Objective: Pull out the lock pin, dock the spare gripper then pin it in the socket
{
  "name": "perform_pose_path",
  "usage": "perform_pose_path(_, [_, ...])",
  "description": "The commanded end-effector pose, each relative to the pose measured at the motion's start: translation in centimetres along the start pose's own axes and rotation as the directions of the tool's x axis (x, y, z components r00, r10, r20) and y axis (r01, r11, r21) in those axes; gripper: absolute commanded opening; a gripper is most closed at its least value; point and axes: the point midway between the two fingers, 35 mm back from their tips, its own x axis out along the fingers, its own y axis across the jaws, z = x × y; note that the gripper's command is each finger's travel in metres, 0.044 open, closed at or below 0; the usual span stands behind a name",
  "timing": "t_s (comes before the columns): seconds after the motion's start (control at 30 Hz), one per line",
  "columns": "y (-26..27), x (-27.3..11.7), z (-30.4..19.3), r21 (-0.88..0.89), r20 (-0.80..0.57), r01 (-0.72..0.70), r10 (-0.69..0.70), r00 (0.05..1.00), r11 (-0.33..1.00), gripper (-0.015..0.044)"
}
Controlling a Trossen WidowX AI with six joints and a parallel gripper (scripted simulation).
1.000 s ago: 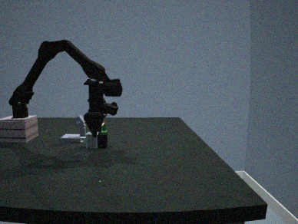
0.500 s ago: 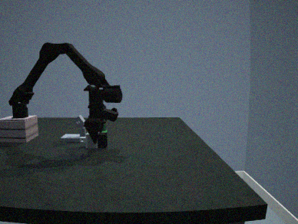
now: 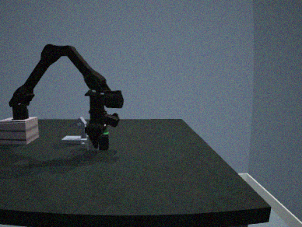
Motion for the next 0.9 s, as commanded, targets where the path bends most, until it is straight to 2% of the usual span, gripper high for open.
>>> perform_pose_path(0.0, [0.0, 0.1, -0.1, 0.004, -0.001, 0.002, -0.002, 1.000, 1.000, 0.0282])
perform_pose_path(0.13, [0.0, 0.1, -0.1, 0.004, -0.001, 0.002, -0.002, 1.000, 1.000, 0.0177])
perform_pose_path(0.33, [0.0, 0.1, -0.1, 0.004, -0.001, 0.002, -0.002, 1.000, 1.000, 0.0137])
perform_pose_path(0.5, [0.0, -0.8, 0.0, 0.004, -0.001, 0.002, -0.002, 1.000, 1.000, 0.0006])
perform_pose_path(0.7, [0.0, -4.4, 0.0, 0.004, -0.001, 0.002, -0.002, 1.000, 1.000, 0.0000])
perform_pose_path(0.87, [0.0, -4.9, 0.0, 0.004, -0.001, 0.002, -0.002, 1.000, 1.000, 0.0000])
